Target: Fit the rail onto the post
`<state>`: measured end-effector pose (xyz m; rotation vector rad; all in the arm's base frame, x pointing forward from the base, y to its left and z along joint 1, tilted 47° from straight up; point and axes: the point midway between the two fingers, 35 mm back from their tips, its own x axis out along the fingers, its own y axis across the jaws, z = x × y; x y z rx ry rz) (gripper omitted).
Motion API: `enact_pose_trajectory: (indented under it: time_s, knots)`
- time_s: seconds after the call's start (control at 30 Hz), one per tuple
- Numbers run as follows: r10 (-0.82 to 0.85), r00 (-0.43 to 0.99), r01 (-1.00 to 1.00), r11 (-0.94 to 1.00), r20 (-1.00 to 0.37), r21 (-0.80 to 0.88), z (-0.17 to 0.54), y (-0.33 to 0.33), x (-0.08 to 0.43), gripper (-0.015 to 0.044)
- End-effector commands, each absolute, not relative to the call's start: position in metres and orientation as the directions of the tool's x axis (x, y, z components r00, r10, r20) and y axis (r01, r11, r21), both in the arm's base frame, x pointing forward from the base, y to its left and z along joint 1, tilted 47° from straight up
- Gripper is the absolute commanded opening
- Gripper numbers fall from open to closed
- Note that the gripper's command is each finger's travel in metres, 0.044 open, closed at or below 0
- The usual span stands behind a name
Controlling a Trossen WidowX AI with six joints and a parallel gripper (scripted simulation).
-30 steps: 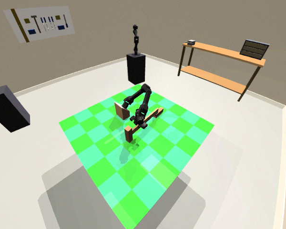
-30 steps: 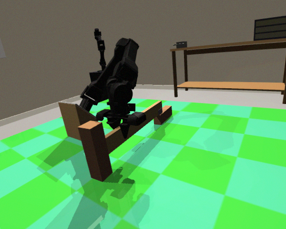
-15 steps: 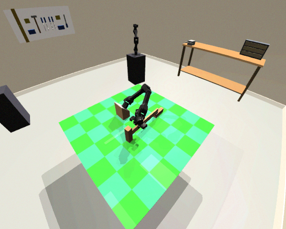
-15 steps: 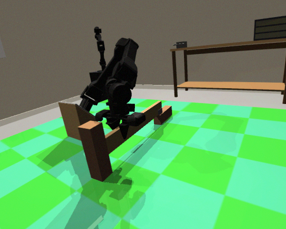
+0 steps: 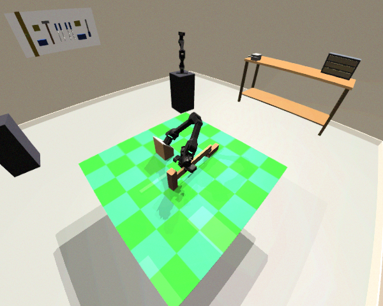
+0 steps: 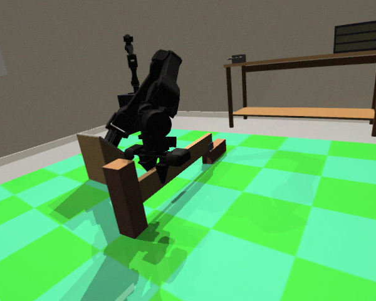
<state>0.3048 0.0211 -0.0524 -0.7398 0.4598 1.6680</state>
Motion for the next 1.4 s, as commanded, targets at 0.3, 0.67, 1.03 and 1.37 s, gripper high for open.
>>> enact_pose_trajectory:
  time_s: [0.3,0.67,1.03,1.37]
  knots:
    - [0.718,-0.097,-0.970,-0.223,-0.689,-0.096,-0.0544,0.0161,0.3067,0.0000]
    - [0.719,-0.104,-0.969,-0.228,-0.688,-0.092,-0.0563,0.0175,0.3061,0.0026]
    - [0.719,-0.104,-0.969,-0.228,-0.688,-0.092,-0.0563,0.0175,0.3061,0.0315]
    - [0.719,-0.104,-0.969,-0.228,-0.688,-0.092,-0.0539,0.0174,0.3060,0.0440]
